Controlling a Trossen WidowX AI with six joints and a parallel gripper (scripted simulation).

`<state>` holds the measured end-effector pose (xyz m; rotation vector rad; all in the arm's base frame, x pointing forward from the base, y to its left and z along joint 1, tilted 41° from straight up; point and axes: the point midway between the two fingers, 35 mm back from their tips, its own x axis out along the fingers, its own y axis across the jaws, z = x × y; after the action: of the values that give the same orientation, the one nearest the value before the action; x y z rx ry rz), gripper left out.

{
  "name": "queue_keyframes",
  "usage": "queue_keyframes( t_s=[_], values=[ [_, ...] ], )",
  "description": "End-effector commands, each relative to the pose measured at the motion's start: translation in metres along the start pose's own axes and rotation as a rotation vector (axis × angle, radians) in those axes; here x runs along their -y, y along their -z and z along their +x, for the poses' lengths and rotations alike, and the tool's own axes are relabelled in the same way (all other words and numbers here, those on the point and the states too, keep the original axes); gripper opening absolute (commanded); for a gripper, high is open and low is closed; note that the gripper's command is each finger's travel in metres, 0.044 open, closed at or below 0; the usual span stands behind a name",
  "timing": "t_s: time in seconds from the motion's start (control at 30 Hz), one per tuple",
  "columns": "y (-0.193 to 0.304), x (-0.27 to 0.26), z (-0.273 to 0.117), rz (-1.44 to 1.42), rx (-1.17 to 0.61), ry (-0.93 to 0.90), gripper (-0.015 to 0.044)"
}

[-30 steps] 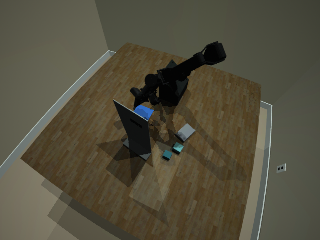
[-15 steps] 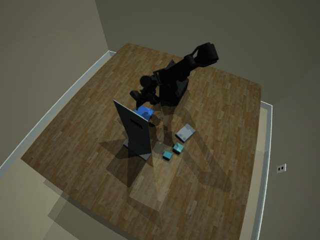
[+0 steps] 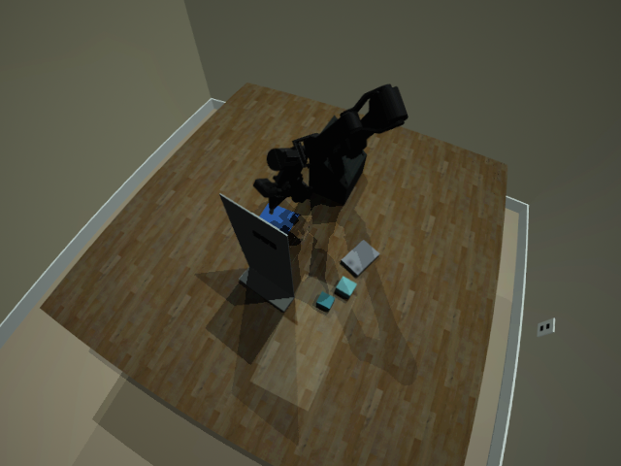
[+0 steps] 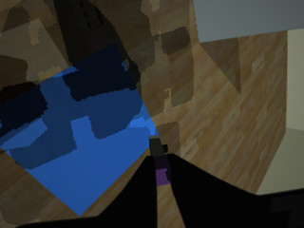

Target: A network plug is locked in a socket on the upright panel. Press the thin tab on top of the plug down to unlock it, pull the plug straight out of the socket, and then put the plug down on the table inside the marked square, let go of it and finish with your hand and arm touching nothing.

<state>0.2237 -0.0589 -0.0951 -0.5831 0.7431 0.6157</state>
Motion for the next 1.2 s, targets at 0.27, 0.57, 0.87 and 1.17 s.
queue_keyframes(
  t_s=[0.27, 0.57, 0.87, 1.17],
  values=[
    [0.000, -0.005, 0.008, -0.002, 0.006, -0.008, 0.0000],
    [0.000, -0.008, 0.014, -0.002, 0.005, -0.008, 0.0000],
    [0.000, -0.012, 0.019, -0.002, 0.005, -0.009, 0.0000],
    [0.000, -0.015, 0.024, -0.002, 0.005, -0.009, 0.0000]
  ],
)
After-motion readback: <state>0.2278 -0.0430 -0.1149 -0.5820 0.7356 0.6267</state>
